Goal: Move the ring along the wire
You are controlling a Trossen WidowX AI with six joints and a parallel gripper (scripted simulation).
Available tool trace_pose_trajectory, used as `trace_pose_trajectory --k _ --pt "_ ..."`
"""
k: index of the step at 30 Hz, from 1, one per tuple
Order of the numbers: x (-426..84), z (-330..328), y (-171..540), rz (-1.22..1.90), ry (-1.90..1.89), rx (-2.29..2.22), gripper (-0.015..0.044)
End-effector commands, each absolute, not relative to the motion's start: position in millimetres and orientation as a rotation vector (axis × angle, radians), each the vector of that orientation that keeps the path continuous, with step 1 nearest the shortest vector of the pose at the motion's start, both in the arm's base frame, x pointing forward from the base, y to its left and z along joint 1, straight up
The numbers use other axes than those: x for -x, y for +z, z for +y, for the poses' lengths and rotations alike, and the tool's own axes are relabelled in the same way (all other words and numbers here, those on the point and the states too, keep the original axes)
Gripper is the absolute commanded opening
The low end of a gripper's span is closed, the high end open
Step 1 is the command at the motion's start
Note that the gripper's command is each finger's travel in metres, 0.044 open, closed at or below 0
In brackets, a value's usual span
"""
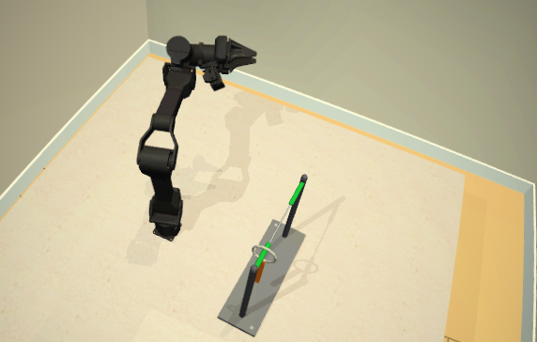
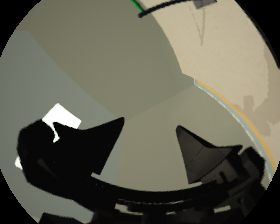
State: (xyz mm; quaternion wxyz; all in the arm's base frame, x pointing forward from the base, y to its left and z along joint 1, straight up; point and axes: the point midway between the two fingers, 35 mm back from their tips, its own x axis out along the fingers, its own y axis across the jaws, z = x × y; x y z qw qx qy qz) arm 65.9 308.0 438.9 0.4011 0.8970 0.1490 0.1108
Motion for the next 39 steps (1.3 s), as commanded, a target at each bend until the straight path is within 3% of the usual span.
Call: trace_pose_trajectory --k 1,9,39 --pt "-66.4 307.9 439.0 0.375 0.282 -2.266 0.0374" --pt "-103.7 299.7 445.9 0.252 0.363 -2.109 0.0164" --pt "-240.7 210.0 440.9 -0.167 0.445 -1.192 0.016"
